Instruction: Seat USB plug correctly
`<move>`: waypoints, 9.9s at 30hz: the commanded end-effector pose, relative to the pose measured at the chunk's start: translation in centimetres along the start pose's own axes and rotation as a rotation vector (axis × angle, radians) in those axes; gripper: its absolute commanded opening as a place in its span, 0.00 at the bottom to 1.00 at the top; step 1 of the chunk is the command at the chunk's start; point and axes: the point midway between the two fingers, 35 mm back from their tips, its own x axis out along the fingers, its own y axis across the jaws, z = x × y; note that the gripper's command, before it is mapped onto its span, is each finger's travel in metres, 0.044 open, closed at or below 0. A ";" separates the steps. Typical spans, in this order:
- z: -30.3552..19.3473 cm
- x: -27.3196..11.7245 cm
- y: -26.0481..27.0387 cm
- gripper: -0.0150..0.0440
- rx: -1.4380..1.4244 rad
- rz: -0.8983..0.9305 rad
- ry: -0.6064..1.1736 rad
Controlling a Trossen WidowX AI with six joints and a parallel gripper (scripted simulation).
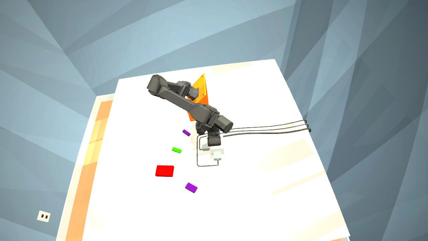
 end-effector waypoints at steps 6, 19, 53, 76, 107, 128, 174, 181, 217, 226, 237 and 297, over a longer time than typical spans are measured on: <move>0.0 0.0 0.0 0.25 0.010 -0.001 0.000; -0.1 0.2 0.0 0.25 0.007 0.000 0.010; -0.3 0.6 0.0 0.25 0.010 -0.001 0.034; -0.4 0.8 0.0 0.25 0.013 -0.001 0.050; -0.6 1.2 0.0 0.25 0.016 -0.001 0.072; -0.7 1.5 0.0 0.25 0.017 -0.001 0.081; -0.7 2.0 -0.1 0.25 0.017 -0.001 0.081; -0.7 2.1 -0.1 0.25 0.017 -0.001 0.081; -0.7 2.5 -0.1 0.25 0.017 -0.001 0.081; -0.7 2.7 -0.1 0.25 0.017 -0.001 0.080; -0.7 2.8 -0.1 0.25 0.017 -0.001 0.080; -0.7 3.5 -0.1 0.25 0.017 -0.001 0.080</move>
